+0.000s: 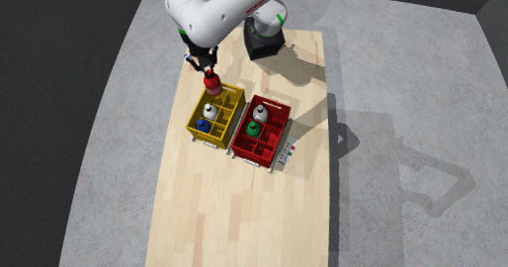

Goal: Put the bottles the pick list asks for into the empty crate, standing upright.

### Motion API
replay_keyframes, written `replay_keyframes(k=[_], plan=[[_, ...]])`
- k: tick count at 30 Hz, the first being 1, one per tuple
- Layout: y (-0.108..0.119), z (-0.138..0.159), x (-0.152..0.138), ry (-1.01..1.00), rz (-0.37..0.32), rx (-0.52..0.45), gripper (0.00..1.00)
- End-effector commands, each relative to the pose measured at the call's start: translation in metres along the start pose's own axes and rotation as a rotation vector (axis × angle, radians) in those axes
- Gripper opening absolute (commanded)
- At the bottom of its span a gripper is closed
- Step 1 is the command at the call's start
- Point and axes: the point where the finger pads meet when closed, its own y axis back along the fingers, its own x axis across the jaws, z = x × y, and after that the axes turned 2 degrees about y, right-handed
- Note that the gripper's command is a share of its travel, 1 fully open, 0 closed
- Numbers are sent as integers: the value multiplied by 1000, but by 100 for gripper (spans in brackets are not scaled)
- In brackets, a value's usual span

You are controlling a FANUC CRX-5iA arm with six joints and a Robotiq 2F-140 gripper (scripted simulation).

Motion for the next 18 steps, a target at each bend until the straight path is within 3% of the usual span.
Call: replay_keyframes(k=[1,18], plan=[[1,-7,0,0,2,-1,10],[1,-37,-2,0,2,-1,10]])
